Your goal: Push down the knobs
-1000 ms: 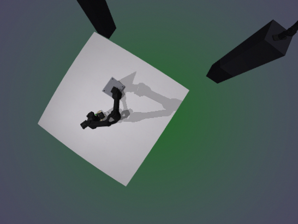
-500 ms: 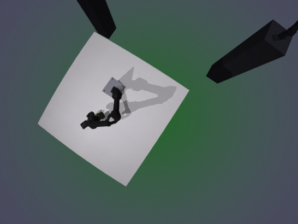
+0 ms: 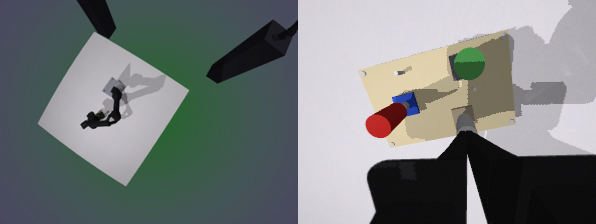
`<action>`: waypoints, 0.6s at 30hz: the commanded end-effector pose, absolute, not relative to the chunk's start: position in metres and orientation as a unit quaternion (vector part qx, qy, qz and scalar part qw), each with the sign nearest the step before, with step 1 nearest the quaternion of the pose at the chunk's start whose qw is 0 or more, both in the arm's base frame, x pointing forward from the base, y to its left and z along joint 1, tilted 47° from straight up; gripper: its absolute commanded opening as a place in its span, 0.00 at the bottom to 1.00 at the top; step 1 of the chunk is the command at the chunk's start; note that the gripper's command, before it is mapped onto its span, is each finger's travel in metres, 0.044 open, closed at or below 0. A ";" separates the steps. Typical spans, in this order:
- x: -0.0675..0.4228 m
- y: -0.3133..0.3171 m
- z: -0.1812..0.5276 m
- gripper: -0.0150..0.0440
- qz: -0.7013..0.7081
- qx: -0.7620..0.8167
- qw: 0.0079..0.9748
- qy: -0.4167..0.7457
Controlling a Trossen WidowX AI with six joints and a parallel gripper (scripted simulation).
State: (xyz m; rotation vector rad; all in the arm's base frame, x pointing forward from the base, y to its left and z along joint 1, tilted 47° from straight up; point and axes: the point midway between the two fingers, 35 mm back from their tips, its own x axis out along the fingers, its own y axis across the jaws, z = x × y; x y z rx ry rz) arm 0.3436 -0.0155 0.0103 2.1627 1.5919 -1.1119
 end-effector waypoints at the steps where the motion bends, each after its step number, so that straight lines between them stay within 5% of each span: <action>1: 0.346 -0.001 0.000 0.25 -0.378 0.730 0.121 0.557; 18: 0.346 0.000 -0.001 0.25 -0.378 0.730 0.121 0.557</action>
